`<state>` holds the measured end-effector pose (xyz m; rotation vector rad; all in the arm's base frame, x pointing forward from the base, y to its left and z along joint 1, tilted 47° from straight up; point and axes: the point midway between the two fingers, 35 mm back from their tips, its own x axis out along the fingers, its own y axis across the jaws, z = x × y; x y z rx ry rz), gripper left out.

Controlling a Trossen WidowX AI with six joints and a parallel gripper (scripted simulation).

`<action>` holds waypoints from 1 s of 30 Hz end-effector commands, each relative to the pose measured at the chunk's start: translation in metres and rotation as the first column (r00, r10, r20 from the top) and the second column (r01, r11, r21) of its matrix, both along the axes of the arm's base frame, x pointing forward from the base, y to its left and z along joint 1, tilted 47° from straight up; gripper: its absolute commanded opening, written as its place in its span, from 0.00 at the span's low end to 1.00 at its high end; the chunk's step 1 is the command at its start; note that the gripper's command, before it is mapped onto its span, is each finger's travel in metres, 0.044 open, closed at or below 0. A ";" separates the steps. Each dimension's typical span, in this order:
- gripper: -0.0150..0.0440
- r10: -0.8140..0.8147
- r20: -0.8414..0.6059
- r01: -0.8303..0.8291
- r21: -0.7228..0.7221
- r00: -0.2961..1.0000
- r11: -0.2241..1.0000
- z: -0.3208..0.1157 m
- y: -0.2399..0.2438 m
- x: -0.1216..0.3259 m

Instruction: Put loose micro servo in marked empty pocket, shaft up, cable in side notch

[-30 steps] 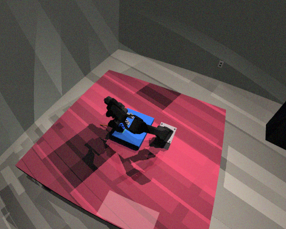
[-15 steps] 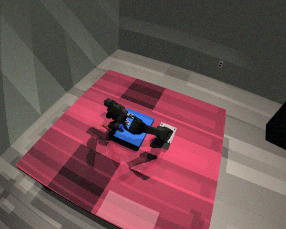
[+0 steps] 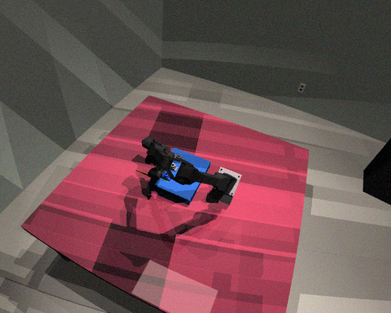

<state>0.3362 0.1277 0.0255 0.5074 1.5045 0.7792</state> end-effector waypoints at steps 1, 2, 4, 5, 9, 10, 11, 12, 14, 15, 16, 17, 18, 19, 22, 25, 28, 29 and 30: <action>0.25 -0.008 -0.006 0.008 0.007 1.000 1.000 -0.003 0.002 -0.001; 0.25 -0.008 -0.006 0.008 0.007 1.000 1.000 -0.003 0.003 -0.001; 0.25 -0.008 -0.006 0.008 0.007 1.000 1.000 -0.004 0.004 -0.001; 0.30 -0.008 -0.006 0.008 0.007 1.000 1.000 -0.004 0.003 -0.001; 0.48 -0.008 -0.006 0.008 0.007 1.000 1.000 -0.003 0.003 -0.001; 0.52 -0.008 -0.006 0.008 0.007 1.000 1.000 -0.003 0.003 -0.001; 0.57 -0.008 -0.006 0.008 0.007 1.000 1.000 -0.003 0.003 -0.001; 0.57 -0.008 -0.006 0.008 0.007 1.000 1.000 -0.003 0.003 -0.001; 0.57 -0.008 -0.006 0.008 0.006 1.000 1.000 0.001 -0.003 0.000; 0.57 -0.008 -0.006 0.008 0.005 1.000 1.000 0.005 -0.008 0.001; 0.57 -0.008 -0.006 0.008 0.005 1.000 1.000 0.012 -0.015 0.001; 0.57 -0.008 -0.006 0.008 0.005 1.000 1.000 0.018 -0.021 -0.001; 0.57 -0.008 -0.006 0.008 0.005 1.000 1.000 0.019 -0.023 -0.002; 0.57 -0.008 -0.006 0.008 0.005 1.000 1.000 0.019 -0.024 -0.003; 0.57 -0.008 -0.006 0.008 0.005 1.000 1.000 0.018 -0.026 -0.004; 0.71 -0.016 -0.014 0.016 0.004 1.000 1.000 0.022 -0.035 -0.015; 0.84 -0.015 -0.013 0.015 -0.004 1.000 1.000 0.037 -0.060 -0.045; 0.88 -0.014 -0.014 0.014 -0.006 1.000 1.000 0.043 -0.069 -0.059; 0.93 -0.012 -0.014 0.012 -0.005 1.000 1.000 0.049 -0.078 -0.075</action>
